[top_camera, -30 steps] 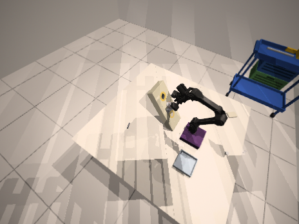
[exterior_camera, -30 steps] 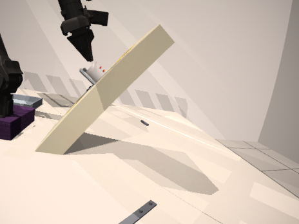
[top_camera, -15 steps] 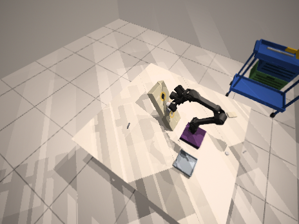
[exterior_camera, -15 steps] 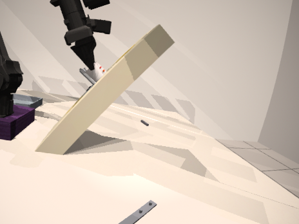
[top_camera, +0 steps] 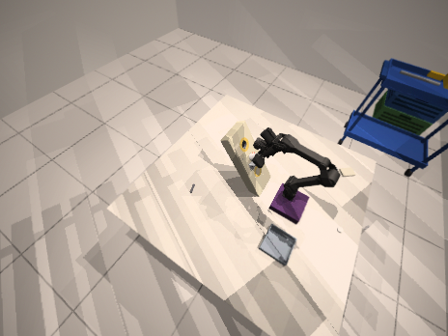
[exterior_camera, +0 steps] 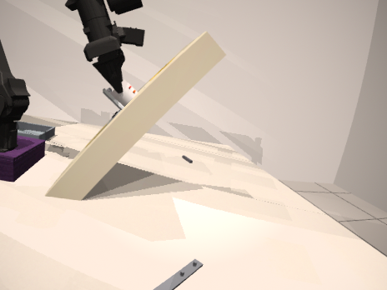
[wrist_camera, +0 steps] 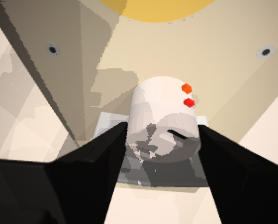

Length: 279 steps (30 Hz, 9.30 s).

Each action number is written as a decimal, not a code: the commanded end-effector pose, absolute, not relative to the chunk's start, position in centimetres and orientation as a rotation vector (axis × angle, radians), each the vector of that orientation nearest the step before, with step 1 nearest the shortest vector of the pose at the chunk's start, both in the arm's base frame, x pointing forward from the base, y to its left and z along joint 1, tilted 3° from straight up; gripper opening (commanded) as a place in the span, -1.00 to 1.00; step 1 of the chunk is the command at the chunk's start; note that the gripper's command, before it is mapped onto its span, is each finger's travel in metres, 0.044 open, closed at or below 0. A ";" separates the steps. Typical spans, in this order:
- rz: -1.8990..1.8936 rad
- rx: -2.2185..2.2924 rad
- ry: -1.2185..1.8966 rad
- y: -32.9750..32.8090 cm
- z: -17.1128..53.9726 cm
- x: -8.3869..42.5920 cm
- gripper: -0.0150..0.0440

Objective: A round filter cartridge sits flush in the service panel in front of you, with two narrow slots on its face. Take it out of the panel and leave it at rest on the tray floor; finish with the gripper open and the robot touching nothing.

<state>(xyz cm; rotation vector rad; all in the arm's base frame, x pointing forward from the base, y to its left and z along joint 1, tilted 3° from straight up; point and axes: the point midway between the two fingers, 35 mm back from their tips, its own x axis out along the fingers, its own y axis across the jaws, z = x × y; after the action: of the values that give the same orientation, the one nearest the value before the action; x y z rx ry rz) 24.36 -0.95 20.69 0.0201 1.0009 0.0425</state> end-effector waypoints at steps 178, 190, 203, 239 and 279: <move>1.653 -0.924 0.657 26.7 6.2 -6.7 -0.49; 1.646 -0.932 0.669 26.4 4.1 -6.6 -0.14; 1.646 -0.932 0.669 26.4 4.1 -6.6 1.00; 1.656 -0.925 0.662 26.3 10.1 -6.8 1.00; 1.656 -0.925 0.662 26.3 10.1 -6.8 1.00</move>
<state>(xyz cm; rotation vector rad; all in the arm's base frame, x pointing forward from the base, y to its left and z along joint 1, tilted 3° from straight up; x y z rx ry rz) -6.83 26.26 10.04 -0.9276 0.6639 1.6546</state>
